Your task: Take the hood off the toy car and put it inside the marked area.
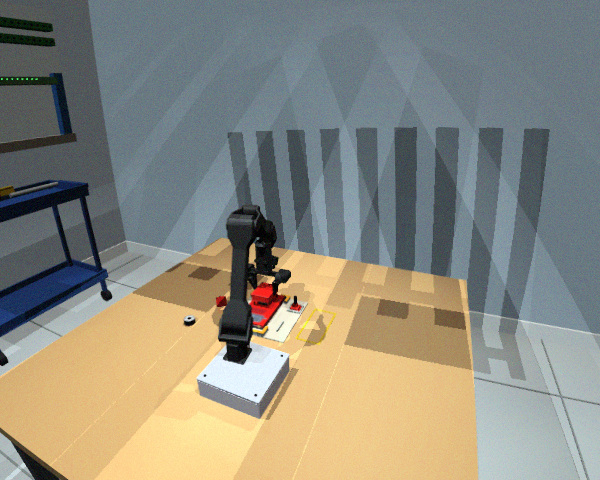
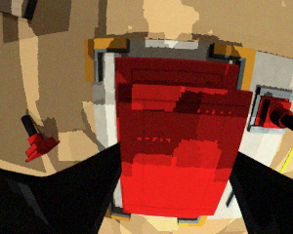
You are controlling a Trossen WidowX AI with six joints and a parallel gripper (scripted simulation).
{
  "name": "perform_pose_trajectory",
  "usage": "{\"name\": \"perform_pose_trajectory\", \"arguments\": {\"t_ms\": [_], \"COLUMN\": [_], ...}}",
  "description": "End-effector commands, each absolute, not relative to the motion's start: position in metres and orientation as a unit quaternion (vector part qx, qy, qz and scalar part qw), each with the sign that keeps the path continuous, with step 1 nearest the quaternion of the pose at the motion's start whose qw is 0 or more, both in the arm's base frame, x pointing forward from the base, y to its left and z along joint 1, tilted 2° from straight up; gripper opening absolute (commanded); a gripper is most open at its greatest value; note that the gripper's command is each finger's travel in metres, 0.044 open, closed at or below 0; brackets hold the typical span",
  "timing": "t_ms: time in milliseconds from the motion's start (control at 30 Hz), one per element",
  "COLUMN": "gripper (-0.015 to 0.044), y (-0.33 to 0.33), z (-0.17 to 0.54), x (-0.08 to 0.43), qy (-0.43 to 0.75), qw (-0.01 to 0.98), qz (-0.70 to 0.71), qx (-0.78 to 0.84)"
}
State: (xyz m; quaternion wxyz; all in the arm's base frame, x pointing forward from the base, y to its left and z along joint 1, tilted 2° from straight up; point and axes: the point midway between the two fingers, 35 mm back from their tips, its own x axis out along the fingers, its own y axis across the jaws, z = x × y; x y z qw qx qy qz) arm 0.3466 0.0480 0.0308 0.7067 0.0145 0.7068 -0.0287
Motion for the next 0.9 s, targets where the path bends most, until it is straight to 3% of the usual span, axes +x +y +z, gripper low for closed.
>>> {"name": "perform_pose_trajectory", "arguments": {"t_ms": [0,333,867], "gripper": [0.0,0.0,0.0], "y": [0.049,0.045,-0.037], "z": [0.048,0.068,0.072], "x": [0.349,0.349,0.343], "qy": [0.702,0.702,0.702], "qw": [0.711,0.711,0.711], "qz": [-0.028,-0.027,-0.03], "qx": [0.016,0.015,0.013]}}
